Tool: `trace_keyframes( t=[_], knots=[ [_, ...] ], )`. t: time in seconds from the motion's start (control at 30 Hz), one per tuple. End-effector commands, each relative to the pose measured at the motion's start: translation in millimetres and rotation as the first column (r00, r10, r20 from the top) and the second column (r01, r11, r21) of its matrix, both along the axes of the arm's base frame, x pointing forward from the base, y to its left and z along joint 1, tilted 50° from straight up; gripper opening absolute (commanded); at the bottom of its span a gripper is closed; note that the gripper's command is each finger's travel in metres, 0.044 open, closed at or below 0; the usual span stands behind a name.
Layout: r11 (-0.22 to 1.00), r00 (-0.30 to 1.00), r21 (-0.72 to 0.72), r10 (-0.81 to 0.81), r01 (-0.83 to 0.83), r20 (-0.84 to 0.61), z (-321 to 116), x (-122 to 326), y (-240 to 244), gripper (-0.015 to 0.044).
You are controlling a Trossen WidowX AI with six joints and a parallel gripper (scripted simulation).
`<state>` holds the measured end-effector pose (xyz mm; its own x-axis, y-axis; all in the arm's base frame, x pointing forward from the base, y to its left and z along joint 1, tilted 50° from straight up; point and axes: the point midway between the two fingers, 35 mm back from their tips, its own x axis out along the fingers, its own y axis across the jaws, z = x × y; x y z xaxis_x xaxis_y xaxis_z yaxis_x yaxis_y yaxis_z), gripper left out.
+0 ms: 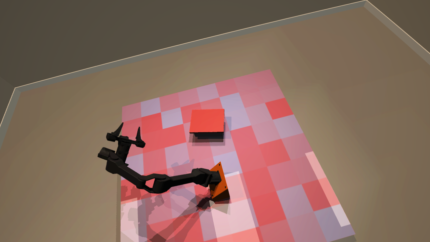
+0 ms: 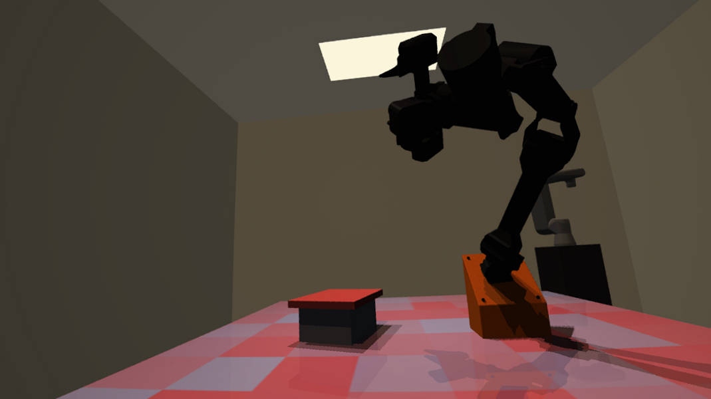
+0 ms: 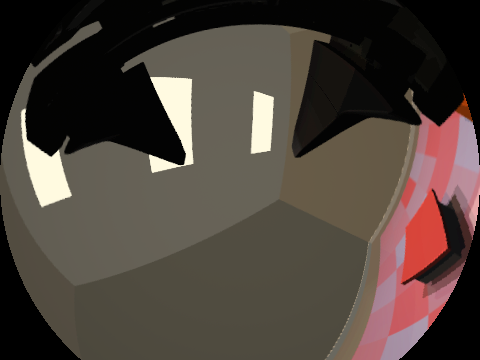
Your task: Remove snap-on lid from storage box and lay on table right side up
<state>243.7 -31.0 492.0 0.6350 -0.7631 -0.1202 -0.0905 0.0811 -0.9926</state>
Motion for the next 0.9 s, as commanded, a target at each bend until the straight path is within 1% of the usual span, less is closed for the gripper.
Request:
trace_keyframes(
  t=[0.0,0.07,0.17,0.23,0.3,0.37,0.4,0.47,0.63,0.67,0.7,0.77,0.87],
  knots=[
    [1.0,1.0,0.014,0.002,-0.002,0.006,-2.3,2.1,0.3,0.0374],
    [0.992,0.998,0.124,0.009,-0.016,0.058,-21.2,18.1,2.3,0.0321],
    [0.926,0.986,0.374,-0.021,-0.043,0.165,-66.4,50.8,3.4,0.0243],
    [0.846,0.973,0.53,-0.072,-0.057,0.22,-96.9,68.8,1.8,0.0235],
    [0.767,0.96,0.638,-0.125,-0.067,0.251,-120.2,80.6,-0.3,0.0235],
    [0.723,0.951,0.688,-0.159,-0.071,0.265,-131.2,85.8,-1.8,0.0235],
    [0.662,0.938,0.746,-0.205,-0.076,0.278,-145.0,91.8,-4.0,0.0235],
    [0.503,0.903,0.859,-0.321,-0.093,0.286,-177.0,103.4,-9.7,0.0235],
    [0.214,0.827,0.967,-0.514,-0.134,0.229,-226.8,115.0,-20.0,0.0235],
    [0.198,0.822,0.97,-0.524,-0.137,0.223,-229.4,115.4,-20.6,0.0235],
    [0.15,0.807,0.978,-0.553,-0.146,0.206,-237.1,116.3,-22.3,0.0235],
    [-0.03,0.747,0.982,-0.653,-0.184,0.121,-265.1,118.2,-28.4,0.0235],
    [-0.22,0.673,0.946,-0.74,-0.237,-0.003,-294.6,117.0,-34.7,0.0235]
  ],
)
